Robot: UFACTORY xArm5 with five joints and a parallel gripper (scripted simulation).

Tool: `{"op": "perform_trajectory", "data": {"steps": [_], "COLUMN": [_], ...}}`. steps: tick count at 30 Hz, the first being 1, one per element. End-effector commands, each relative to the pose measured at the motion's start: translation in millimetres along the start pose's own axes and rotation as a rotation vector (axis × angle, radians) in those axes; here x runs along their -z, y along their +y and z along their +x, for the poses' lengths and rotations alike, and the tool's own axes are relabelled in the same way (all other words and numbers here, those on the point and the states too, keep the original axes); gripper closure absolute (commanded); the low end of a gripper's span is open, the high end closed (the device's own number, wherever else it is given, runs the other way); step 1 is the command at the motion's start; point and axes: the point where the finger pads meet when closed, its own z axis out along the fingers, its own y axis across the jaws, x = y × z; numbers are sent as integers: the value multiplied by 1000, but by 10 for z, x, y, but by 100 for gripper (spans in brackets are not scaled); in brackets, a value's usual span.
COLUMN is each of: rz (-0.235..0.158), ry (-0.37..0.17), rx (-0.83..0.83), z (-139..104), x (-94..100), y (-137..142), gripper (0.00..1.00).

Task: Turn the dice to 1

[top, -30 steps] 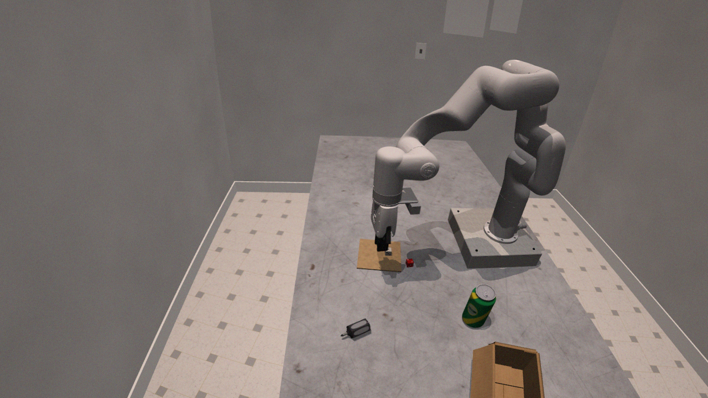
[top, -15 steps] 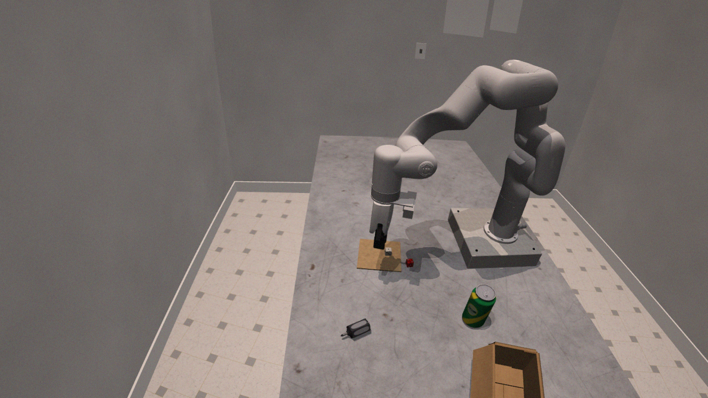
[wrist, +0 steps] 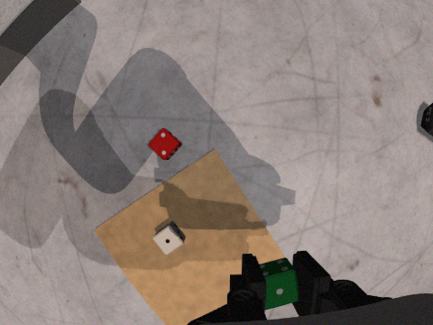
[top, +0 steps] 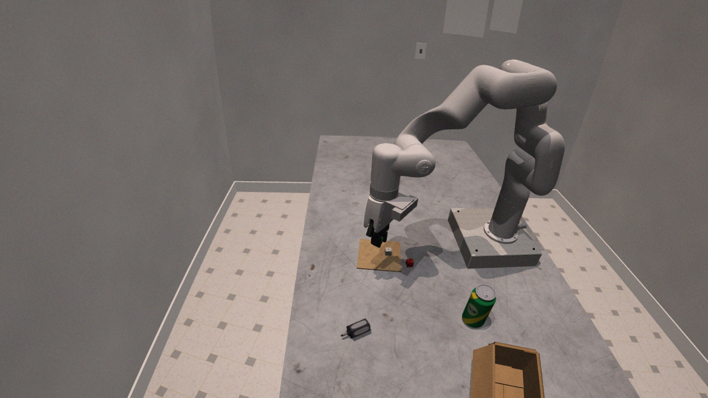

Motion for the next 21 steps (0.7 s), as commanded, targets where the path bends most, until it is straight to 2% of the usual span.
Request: {"op": "perform_trajectory", "data": {"steps": [1,3,6,8,21], "rz": [-3,-3,-3,-3,-4], "ry": [-2,-2,-2,-2,-1], "rx": [-160,-232,-244,-359,-692], "z": [-37,-50,-52,-74,-136], "x": [15,16,16,17,19], "y": [-8,-17,-19,-34,-77], "gripper": [85,85,85,85,85]}}
